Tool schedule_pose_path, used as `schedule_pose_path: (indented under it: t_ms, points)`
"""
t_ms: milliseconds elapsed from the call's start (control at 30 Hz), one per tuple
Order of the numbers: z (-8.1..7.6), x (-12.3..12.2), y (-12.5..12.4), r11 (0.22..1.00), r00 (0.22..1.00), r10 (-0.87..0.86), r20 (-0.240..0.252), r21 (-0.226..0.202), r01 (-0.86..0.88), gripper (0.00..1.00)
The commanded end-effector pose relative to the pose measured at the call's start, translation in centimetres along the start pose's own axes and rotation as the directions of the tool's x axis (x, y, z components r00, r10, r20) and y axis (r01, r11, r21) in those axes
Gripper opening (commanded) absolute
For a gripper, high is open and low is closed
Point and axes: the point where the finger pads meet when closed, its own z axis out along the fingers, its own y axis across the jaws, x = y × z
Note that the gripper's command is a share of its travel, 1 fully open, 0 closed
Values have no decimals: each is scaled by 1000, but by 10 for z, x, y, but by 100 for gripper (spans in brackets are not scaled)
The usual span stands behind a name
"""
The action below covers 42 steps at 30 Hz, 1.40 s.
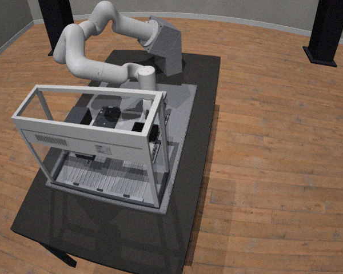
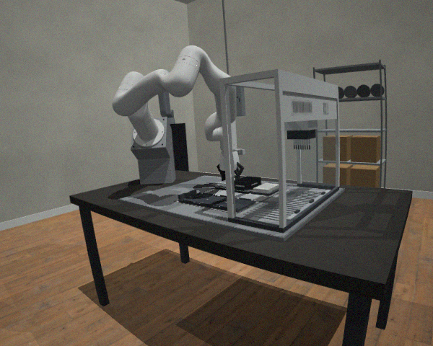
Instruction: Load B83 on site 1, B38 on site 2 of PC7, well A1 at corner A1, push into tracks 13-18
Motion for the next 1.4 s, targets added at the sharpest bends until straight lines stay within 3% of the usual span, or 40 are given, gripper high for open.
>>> schedule_pose_path:
  t_ms: [0,867,1367]
  points:
    - [-2,0,0,1000,1000,0,-1,-1,0,0]
    - [-14,0,0,1000,1000,0,-1,-1,0,0]
    - [-36,0,0,1000,1000,0,-1,-1,0,0]
